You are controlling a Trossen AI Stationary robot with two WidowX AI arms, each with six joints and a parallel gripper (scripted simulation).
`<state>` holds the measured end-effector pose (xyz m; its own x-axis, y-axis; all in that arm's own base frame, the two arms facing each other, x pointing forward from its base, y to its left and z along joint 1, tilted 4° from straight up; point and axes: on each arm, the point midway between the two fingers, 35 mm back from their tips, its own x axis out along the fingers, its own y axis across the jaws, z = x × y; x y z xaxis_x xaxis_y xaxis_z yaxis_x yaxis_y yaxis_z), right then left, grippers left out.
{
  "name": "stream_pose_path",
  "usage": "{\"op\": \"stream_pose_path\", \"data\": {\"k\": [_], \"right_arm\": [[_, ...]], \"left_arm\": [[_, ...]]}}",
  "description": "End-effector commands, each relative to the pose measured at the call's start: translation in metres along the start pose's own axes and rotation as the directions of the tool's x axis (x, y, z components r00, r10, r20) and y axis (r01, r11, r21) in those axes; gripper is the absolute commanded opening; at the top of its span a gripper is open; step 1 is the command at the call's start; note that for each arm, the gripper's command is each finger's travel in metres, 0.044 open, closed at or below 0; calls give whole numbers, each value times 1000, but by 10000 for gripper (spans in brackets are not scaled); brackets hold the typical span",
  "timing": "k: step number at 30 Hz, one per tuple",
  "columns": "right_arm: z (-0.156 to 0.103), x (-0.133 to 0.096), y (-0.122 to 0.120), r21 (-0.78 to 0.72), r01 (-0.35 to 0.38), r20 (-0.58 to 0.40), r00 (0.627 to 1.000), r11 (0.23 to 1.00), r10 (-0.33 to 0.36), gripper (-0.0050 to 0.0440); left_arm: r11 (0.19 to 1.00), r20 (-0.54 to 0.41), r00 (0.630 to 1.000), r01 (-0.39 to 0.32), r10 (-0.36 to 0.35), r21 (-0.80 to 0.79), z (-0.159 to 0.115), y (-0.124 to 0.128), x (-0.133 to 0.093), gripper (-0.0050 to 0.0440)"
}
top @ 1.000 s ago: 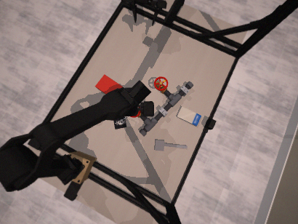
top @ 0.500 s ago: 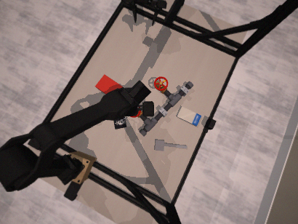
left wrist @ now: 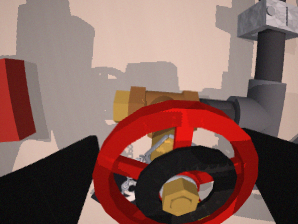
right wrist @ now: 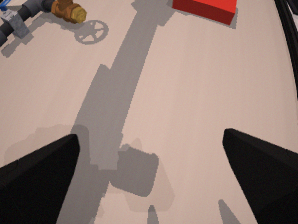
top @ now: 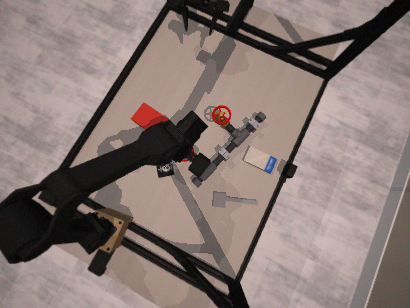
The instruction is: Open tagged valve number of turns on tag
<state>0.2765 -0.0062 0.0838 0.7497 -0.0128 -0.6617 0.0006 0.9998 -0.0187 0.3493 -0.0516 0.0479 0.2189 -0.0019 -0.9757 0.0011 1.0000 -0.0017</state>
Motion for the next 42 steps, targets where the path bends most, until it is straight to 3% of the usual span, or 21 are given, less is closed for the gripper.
{"op": "stream_pose_path", "data": {"k": [1,7,14,21,28,34,42], "right_arm": [[0,0,0,0,0,0,1000,1000,0,400],[0,0,0,0,0,0,1000,1000,0,400],[0,0,0,0,0,0,1000,1000,0,400],[0,0,0,0,0,0,1000,1000,0,400],[0,0,0,0,0,0,1000,1000,0,400],[0,0,0,0,0,0,1000,1000,0,400],[0,0,0,0,0,0,1000,1000,0,400]], "left_arm": [[976,-1,1000,1,-1,219,0,0,0,400],[829,-1,1000,1,-1,559,0,0,0,400],[519,-1,1000,1,0,855,0,0,0,400],[491,-1,1000,1,0,871,0,0,0,400],[508,0,1000,0,0,861,0,0,0,232],[508,0,1000,0,0,861,0,0,0,232],[508,0,1000,0,0,861,0,0,0,40]]}}
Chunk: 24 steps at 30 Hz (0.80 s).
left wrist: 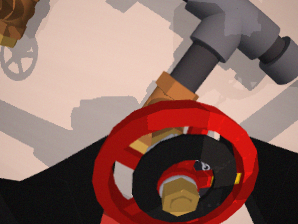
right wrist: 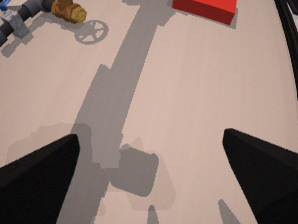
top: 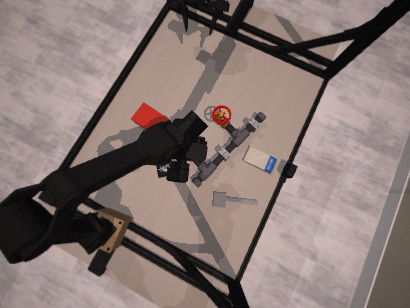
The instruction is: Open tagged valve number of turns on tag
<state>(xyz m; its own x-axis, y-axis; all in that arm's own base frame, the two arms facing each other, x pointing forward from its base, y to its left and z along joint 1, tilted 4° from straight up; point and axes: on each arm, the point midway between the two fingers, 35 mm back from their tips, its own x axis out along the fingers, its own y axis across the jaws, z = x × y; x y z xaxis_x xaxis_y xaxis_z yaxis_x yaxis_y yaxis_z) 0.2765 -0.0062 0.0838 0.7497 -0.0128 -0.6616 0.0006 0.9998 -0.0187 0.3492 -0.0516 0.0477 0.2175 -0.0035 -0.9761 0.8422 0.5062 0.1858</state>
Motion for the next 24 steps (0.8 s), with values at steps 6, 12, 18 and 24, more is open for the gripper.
{"op": "stream_pose_path", "data": {"k": [6,12,18,24], "right_arm": [[0,0,0,0,0,0,1000,1000,0,400],[0,0,0,0,0,0,1000,1000,0,400],[0,0,0,0,0,0,1000,1000,0,400],[0,0,0,0,0,0,1000,1000,0,400]], "left_arm": [[1000,-1,1000,-2,2,-1,0,0,0,0],[972,0,1000,0,0,-236,0,0,0,0],[811,1,1000,0,1,-585,0,0,0,0],[594,1,1000,0,2,-805,0,0,0,0]]}}
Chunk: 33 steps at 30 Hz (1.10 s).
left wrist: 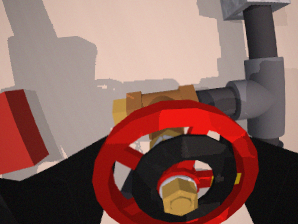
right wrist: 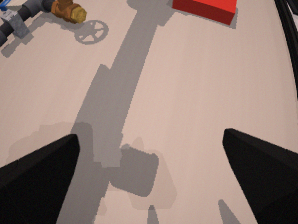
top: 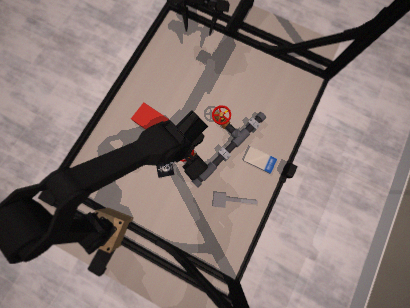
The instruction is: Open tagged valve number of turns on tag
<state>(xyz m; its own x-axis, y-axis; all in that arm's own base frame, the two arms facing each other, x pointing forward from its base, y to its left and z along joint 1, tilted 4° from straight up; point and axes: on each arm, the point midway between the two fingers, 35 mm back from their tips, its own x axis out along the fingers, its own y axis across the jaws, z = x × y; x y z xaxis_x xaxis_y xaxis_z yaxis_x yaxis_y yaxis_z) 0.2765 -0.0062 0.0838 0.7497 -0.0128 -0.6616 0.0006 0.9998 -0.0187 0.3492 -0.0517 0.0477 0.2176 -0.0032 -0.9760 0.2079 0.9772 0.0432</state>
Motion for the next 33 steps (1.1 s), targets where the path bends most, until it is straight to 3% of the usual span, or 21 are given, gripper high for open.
{"op": "stream_pose_path", "data": {"k": [1,7,12,14,18,33], "right_arm": [[0,0,0,0,0,0,1000,1000,0,400],[0,0,0,0,0,0,1000,1000,0,400],[0,0,0,0,0,0,1000,1000,0,400],[0,0,0,0,0,0,1000,1000,0,400],[0,0,0,0,0,0,1000,1000,0,400],[0,0,0,0,0,0,1000,1000,0,400]], "left_arm": [[994,2,1000,0,0,-109,0,0,0,0],[857,2,1000,0,1,-515,0,0,0,0],[659,2,1000,1,2,-752,0,0,0,0],[611,2,1000,1,2,-792,0,0,0,0],[611,2,1000,1,2,-792,0,0,0,0],[633,1,1000,0,0,-774,0,0,0,360]]}}
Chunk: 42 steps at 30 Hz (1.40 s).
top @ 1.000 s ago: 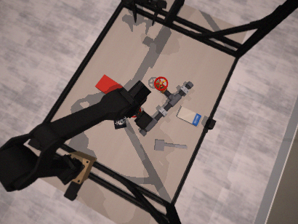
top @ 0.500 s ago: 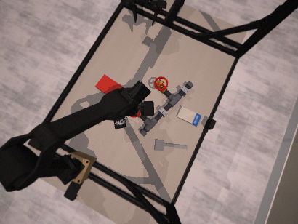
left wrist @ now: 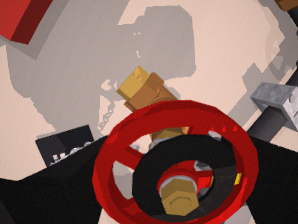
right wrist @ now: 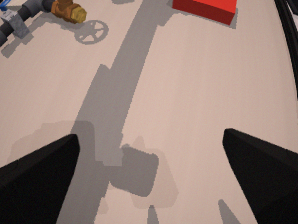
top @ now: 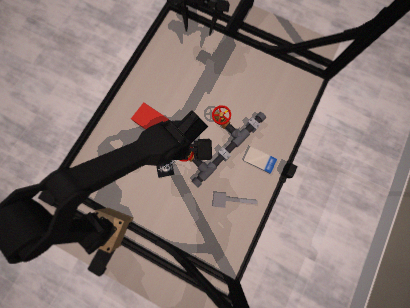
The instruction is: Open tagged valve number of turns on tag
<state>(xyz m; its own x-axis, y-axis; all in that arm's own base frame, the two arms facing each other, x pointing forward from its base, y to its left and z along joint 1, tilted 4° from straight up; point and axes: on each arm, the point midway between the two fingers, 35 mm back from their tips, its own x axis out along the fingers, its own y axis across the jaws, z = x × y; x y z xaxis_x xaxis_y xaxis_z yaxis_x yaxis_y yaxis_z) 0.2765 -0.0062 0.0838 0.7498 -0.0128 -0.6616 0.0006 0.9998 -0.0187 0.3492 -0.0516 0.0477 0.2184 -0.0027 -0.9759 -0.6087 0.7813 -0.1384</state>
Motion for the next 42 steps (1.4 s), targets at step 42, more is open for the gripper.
{"op": "stream_pose_path", "data": {"k": [42], "right_arm": [[0,0,0,0,0,0,1000,1000,0,400]], "left_arm": [[-143,-1,1000,1,2,990,0,0,0,376]]}}
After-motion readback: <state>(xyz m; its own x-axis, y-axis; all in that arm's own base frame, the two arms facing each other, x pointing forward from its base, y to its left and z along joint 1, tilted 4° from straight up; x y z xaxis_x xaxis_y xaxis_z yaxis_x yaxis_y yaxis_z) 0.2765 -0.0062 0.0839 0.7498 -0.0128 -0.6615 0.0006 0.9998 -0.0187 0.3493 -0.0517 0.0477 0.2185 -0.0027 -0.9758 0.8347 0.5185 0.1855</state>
